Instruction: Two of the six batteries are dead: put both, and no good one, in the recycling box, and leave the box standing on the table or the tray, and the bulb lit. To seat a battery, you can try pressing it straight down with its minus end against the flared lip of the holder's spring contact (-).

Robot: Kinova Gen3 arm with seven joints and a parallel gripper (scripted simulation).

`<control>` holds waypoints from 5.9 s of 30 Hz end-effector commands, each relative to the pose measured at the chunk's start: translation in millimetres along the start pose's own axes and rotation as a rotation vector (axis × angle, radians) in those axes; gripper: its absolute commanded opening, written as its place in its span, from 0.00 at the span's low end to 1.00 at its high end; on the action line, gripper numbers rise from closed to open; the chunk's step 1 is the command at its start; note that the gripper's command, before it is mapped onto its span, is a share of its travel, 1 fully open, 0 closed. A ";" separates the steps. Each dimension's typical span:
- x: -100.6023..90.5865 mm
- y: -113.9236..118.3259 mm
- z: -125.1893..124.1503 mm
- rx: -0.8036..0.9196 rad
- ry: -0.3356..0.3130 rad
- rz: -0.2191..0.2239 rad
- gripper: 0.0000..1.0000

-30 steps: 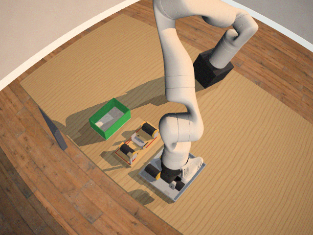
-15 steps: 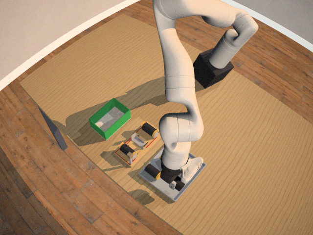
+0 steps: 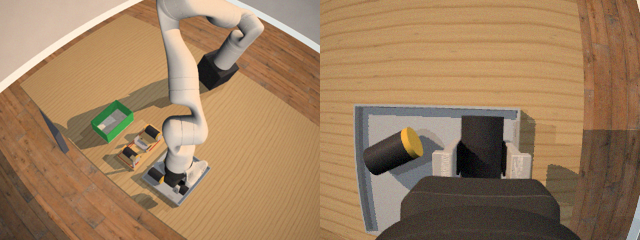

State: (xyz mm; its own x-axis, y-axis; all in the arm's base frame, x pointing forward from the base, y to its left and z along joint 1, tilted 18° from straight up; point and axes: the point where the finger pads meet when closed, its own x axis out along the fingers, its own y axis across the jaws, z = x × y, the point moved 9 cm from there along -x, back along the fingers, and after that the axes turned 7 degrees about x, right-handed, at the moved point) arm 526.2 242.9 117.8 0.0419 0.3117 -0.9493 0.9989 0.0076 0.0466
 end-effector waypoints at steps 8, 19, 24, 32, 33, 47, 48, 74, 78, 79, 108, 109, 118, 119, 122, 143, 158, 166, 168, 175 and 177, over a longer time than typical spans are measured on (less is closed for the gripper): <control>-1.0 0.9 -0.2 0.000 0.000 0.002 0.57; -1.0 0.9 -0.2 0.000 0.000 0.002 0.57; -1.0 0.9 -0.2 0.000 0.000 0.002 0.57; -1.0 0.9 -0.2 0.000 0.000 0.002 0.57; -1.0 0.9 -0.2 0.000 0.000 0.002 0.57; 33.0 0.9 -0.2 0.000 0.000 0.002 0.57; 33.0 0.9 -0.2 0.000 0.000 0.002 0.57; 44.0 1.0 -0.3 0.000 0.000 0.002 0.90; 44.0 1.0 -0.3 0.000 0.000 0.002 0.90; 44.0 1.0 -0.3 0.000 0.000 0.002 0.90; -17.3 0.8 -0.2 0.000 0.000 0.002 0.90; -19.0 0.8 -0.2 0.000 0.000 0.002 0.90; -21.0 0.8 -0.2 0.000 0.000 0.002 0.90; -21.6 0.8 -0.2 0.000 0.000 0.002 0.90; -42.6 0.8 -0.2 0.000 0.000 0.002 0.90; -86.3 -17.8 30.7 0.000 0.000 0.002 0.90; -86.2 -55.7 93.9 0.000 0.000 0.002 0.90; -86.2 -56.0 94.3 0.002 0.000 0.002 0.90; -86.2 -56.0 94.3 0.002 0.000 0.002 0.90; -86.2 -56.0 94.3 0.047 0.000 0.002 0.90; -86.2 -56.0 94.3 0.073 0.000 0.002 0.90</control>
State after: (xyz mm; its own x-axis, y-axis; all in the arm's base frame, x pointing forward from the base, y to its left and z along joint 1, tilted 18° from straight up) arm 468.6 126.3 166.5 0.0407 0.3145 -0.9484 0.9983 -0.0517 0.0257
